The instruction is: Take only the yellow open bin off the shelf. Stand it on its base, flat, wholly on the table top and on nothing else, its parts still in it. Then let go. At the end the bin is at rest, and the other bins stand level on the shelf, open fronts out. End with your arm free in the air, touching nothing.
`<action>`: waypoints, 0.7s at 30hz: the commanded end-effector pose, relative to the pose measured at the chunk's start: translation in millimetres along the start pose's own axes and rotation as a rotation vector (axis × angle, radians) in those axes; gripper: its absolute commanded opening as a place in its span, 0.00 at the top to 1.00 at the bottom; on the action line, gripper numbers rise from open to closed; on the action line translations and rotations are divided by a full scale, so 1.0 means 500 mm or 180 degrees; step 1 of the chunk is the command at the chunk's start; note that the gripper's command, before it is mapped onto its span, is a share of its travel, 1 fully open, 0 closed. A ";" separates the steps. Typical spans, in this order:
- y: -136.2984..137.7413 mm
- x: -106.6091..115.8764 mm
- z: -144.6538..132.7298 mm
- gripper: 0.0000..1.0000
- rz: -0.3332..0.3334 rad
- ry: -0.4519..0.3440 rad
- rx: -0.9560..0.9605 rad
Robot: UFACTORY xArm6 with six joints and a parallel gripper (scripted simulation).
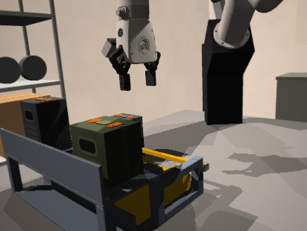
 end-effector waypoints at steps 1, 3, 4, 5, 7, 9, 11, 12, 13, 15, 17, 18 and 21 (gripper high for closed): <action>-0.002 0.003 0.000 0.00 0.0006 0.0003 0.0003; -0.002 0.003 0.000 0.00 0.0006 0.0003 0.0003; -0.002 0.003 0.000 0.00 0.0006 0.0003 0.0003; -0.002 0.003 0.000 0.00 0.0006 0.0003 0.0003; -0.002 0.003 0.000 0.00 0.0006 0.0003 0.0003; -0.002 0.003 0.000 0.00 0.0006 0.0003 0.0003; -0.002 0.003 0.000 0.00 0.0006 0.0003 0.0003; -0.002 0.003 0.000 0.00 0.0006 0.0003 0.0003; -0.002 0.003 0.000 0.00 0.0006 0.0003 0.0003; -0.002 -0.041 0.000 0.00 0.0006 0.0003 0.0003; -0.002 -0.085 0.000 0.00 0.0006 0.0003 0.0003; -0.002 -0.107 0.000 0.00 0.0006 0.0003 0.0003; -0.002 -0.107 0.000 0.00 0.0006 0.0003 0.0003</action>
Point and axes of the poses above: the point where the finger pads meet when closed, its own x axis back along the fingers, its own y axis across the jaws, z = x × y, the point moved 3 cm from there along x, back along the fingers, and after that the axes turned 14 degrees about -x, right-handed, at the moved point
